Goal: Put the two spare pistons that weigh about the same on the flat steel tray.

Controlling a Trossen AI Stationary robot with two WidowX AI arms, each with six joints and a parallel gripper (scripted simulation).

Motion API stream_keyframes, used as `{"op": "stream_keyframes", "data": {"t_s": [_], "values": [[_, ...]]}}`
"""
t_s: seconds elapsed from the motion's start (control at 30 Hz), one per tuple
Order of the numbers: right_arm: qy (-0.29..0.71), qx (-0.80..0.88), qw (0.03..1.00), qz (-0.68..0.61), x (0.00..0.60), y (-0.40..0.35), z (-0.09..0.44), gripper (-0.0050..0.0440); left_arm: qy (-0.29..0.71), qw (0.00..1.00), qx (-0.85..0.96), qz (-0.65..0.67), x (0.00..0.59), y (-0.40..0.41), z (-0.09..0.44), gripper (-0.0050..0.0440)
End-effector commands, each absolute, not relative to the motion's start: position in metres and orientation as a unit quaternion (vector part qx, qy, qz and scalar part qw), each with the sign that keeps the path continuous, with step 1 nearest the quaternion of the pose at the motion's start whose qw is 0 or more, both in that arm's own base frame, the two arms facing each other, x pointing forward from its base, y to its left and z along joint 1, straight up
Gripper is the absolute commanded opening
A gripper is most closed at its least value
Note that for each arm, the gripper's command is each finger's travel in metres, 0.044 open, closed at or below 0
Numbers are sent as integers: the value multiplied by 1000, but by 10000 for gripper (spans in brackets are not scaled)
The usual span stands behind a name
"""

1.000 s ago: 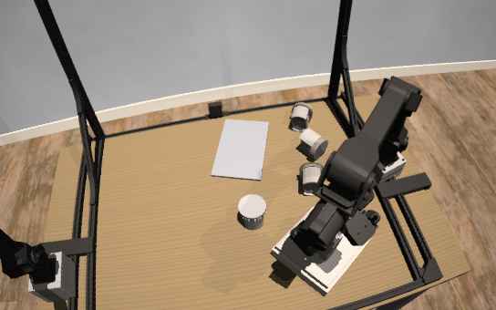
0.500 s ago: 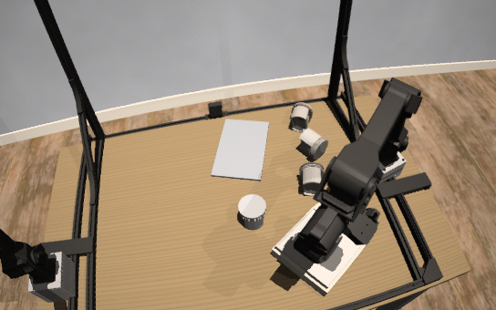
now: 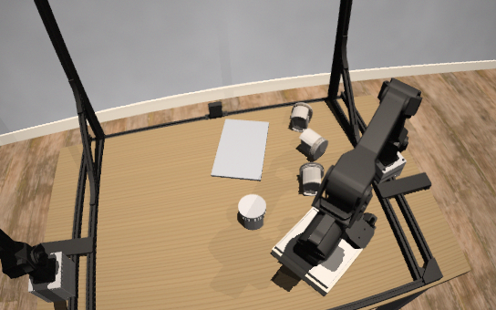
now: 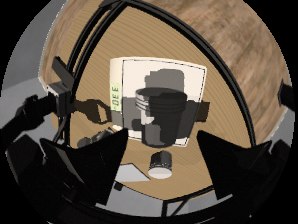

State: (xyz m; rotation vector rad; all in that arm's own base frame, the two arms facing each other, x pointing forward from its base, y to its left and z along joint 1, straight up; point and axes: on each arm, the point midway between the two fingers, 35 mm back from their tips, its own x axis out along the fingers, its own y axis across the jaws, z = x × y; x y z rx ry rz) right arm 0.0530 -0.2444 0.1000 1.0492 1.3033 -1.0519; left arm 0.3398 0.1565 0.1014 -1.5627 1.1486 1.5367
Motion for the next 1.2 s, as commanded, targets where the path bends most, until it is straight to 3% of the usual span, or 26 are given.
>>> {"op": "stream_keyframes", "data": {"t_s": [0.0, 1.17], "values": [[551, 444, 551, -444, 53, -244, 100, 440, 442, 322, -596, 588, 338, 154, 93, 378], [551, 444, 551, -444, 53, -244, 100, 440, 442, 322, -596, 588, 334, 146, 43, 378]]}}
